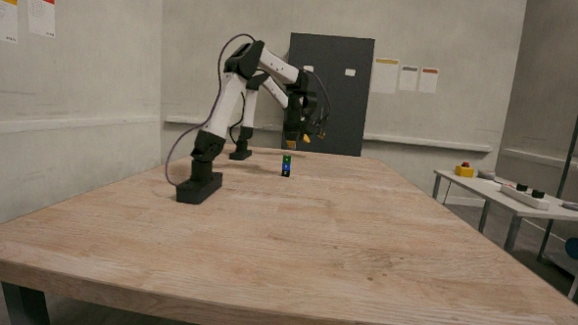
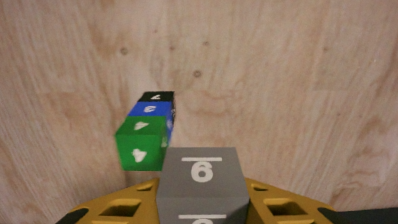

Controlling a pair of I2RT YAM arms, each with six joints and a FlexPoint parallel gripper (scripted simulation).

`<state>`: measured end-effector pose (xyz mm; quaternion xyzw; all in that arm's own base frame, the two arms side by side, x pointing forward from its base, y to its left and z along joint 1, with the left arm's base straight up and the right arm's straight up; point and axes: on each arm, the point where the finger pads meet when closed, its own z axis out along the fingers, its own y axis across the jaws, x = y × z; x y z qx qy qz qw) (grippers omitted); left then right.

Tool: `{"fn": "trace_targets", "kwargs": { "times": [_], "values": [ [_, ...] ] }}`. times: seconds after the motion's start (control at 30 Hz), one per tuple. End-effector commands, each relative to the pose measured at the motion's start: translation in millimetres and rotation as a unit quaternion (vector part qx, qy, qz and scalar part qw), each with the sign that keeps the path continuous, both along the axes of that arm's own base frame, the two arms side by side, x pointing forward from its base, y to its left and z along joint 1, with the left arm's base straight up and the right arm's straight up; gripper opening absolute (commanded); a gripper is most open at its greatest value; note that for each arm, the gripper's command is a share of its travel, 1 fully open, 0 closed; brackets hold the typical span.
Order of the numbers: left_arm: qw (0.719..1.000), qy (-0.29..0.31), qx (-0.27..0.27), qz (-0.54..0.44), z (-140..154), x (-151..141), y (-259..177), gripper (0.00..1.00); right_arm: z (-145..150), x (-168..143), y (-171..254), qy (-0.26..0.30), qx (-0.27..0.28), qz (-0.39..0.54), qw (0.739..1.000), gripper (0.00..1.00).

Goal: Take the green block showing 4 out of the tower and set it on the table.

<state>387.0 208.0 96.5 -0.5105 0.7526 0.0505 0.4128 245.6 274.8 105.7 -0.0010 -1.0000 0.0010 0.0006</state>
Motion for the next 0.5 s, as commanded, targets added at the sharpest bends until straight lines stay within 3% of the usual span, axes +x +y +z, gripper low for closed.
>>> {"fn": "trace_targets", "kwargs": {
  "times": [0.0,0.03,0.27,0.47],
  "values": [
    [0.998,0.050,-0.043,-0.019,-21.4,5.3,-19.9,1.00,3.0,0.8,-6.3,-0.004,0.010,0.017,1.000,0.32],
    [0.998,0.054,-0.040,-0.015,-20.9,6.0,-18.7,1.00,-4.7,-1.1,-3.4,0.002,0.005,0.019,1.000,0.32],
    [0.981,0.118,-0.083,-0.127,-28.6,43.5,-116.5,1.00,5.0,8.6,-45.1,-0.009,0.004,0.014,1.000,0.32],
    [0.955,0.181,-0.106,-0.211,-32.6,52.6,-202.3,1.00,5.0,9.1,-74.0,-0.007,0.006,0.015,1.000,0.32]
  ]
}}
